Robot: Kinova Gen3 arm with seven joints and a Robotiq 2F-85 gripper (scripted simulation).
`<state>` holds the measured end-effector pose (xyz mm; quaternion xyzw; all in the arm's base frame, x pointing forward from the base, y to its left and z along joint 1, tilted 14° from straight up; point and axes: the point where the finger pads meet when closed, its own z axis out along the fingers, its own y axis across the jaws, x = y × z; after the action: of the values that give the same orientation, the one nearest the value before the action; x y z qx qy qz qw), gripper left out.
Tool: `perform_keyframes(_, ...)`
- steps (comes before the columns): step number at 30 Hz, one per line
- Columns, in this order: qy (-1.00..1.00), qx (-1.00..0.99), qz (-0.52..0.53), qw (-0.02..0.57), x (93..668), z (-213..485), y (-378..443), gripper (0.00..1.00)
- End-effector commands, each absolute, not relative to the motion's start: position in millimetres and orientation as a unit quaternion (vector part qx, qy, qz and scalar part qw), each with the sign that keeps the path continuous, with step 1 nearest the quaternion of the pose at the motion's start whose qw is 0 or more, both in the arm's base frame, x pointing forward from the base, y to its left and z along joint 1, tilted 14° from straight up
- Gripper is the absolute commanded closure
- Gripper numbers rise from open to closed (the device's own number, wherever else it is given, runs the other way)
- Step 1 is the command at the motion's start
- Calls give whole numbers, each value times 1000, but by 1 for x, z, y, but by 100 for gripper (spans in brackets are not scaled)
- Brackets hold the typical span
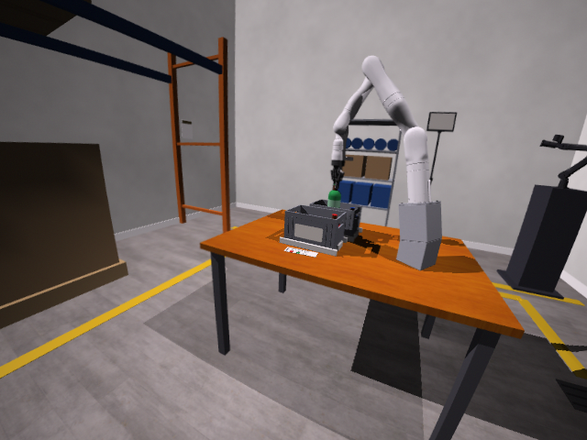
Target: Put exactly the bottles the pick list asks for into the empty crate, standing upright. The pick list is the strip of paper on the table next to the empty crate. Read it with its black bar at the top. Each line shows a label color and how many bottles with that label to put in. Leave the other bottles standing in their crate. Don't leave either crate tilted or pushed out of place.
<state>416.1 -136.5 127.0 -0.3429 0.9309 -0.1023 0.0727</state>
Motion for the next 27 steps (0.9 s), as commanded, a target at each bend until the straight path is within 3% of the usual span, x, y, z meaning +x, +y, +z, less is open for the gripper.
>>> perform_keyframes(1,931,-343,-103,73,415,134,-136,90)
perform_keyframes(27,931,-343,-103,73,409,165,-131,90)
